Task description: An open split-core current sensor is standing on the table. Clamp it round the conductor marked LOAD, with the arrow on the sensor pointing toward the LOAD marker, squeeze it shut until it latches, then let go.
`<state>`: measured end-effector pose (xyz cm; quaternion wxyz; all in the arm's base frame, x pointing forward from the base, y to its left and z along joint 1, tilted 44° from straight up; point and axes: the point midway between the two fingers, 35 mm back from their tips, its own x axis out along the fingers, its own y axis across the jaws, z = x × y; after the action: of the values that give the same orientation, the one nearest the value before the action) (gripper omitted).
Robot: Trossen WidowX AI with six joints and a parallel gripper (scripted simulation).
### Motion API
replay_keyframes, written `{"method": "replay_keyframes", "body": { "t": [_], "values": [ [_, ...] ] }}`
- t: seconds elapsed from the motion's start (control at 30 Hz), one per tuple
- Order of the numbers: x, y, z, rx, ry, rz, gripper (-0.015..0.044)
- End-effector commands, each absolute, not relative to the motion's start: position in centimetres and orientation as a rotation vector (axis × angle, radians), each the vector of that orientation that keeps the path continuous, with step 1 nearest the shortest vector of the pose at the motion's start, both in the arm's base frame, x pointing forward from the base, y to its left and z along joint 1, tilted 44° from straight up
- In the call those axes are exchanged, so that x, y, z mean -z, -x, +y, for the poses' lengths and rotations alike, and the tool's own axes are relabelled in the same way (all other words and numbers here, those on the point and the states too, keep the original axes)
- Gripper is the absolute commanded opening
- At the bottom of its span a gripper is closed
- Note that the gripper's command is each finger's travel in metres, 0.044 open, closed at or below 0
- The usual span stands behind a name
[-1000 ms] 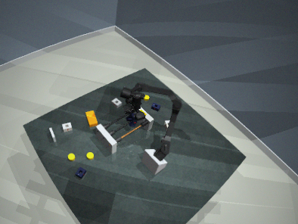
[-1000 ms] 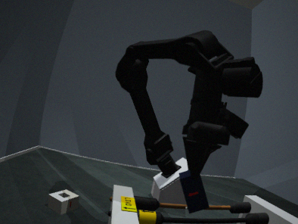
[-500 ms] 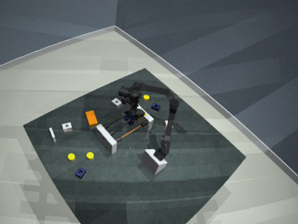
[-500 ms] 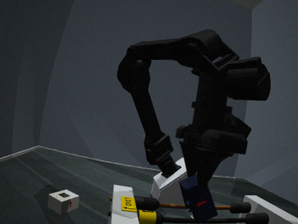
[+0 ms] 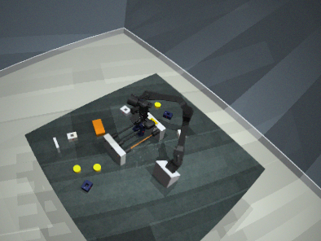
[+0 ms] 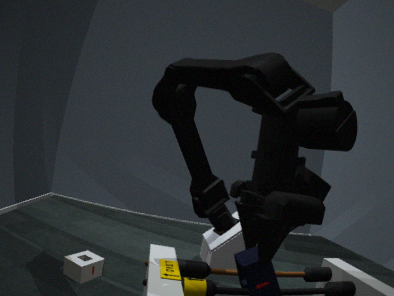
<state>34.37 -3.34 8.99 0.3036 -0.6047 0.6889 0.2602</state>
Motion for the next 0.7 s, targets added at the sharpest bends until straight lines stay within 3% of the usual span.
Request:
{"method": "replay_keyframes", "body": {
  "t": [0.0,0.67],
  "values": [
    [-8.5,-34.2,-3.9,-0.693,1.610,1.828,0.0000],
    [-7.1,-34.0,-5.1,-0.688,1.603,1.828,0.0000]
  ]
}}
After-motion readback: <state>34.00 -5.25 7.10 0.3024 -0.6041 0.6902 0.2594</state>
